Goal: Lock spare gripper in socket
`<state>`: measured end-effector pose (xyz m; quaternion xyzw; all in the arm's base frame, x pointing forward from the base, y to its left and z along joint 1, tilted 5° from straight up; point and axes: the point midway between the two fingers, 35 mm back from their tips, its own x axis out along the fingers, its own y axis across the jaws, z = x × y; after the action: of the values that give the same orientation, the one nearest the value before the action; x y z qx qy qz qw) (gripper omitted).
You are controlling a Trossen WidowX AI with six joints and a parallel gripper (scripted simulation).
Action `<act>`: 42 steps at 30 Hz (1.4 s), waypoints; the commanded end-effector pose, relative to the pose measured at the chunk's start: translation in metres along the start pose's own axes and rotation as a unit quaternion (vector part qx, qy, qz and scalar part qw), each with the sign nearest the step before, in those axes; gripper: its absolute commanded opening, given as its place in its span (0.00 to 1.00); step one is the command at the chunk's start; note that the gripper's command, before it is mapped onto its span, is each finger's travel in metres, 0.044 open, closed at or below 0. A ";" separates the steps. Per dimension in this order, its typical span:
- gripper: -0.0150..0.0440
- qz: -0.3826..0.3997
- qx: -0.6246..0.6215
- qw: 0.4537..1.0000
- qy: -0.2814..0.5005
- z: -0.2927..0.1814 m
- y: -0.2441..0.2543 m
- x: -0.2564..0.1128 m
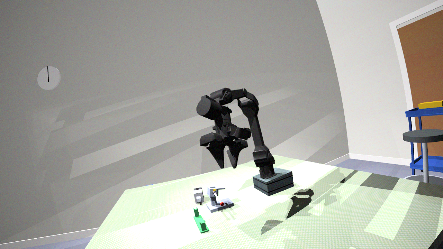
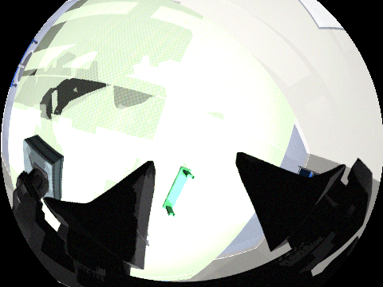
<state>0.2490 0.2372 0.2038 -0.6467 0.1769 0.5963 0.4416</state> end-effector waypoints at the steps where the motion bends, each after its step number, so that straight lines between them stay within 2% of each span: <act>1: 0.76 0.048 0.103 0.992 0.050 -0.049 0.020 0.012; 8: 0.76 0.122 0.286 0.941 0.135 -0.127 0.068 0.017; 14: 0.76 0.124 0.290 0.939 0.137 -0.129 0.070 0.019; 22: 0.76 0.124 0.290 0.939 0.137 -0.140 0.090 0.081; 42: 0.76 0.124 0.290 0.939 0.137 -0.144 0.098 0.109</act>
<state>0.2894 0.1046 0.0605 -0.5383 0.4767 0.4732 0.5090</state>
